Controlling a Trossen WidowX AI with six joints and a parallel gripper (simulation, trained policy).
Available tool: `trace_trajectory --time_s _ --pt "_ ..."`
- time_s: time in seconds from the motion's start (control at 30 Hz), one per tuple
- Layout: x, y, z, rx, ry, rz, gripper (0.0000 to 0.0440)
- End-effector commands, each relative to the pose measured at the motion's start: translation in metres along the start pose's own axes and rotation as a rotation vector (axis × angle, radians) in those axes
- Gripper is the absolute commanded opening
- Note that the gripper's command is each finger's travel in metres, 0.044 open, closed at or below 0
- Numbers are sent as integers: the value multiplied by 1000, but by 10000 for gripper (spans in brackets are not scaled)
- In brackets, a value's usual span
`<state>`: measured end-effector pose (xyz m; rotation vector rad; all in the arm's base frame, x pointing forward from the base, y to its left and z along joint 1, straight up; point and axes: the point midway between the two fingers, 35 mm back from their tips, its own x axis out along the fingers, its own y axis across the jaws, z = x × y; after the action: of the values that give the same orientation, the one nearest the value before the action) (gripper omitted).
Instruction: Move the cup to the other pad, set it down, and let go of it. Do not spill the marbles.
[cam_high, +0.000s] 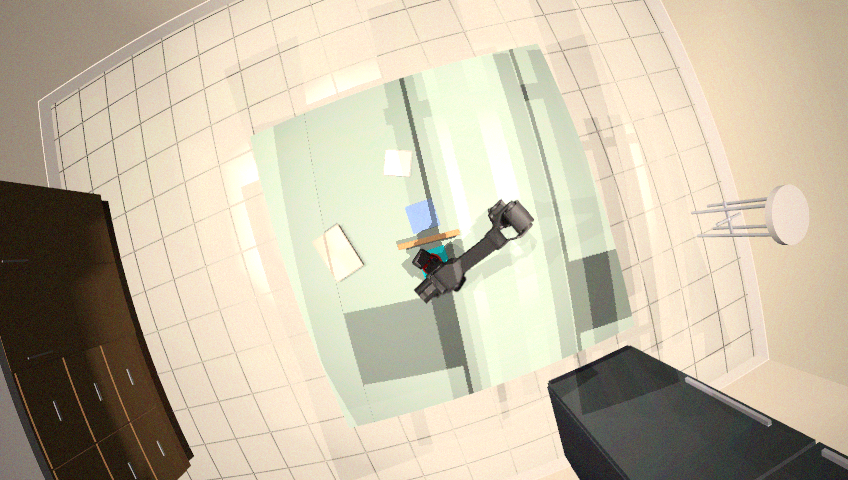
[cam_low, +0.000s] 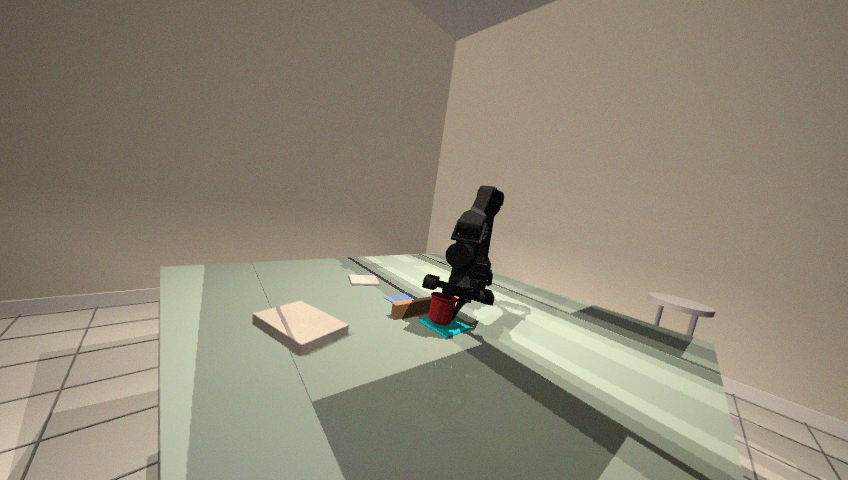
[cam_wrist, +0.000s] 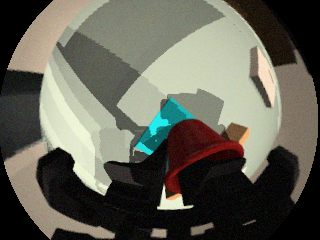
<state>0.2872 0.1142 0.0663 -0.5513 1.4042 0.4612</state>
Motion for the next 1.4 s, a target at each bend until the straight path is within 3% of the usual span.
trace_trajectory --time_s 0.0,0.2,0.33,1.23,1.37 --pt "6 2 -4 6 3 -7 18" --pt "6 1 -2 17 -28 -8 59" --pt "-2 -1 2 28 -67 -5 112" --pt "-59 1 -6 69 -250 24 234" --pt "-71 -2 -4 74 -286 15 276"
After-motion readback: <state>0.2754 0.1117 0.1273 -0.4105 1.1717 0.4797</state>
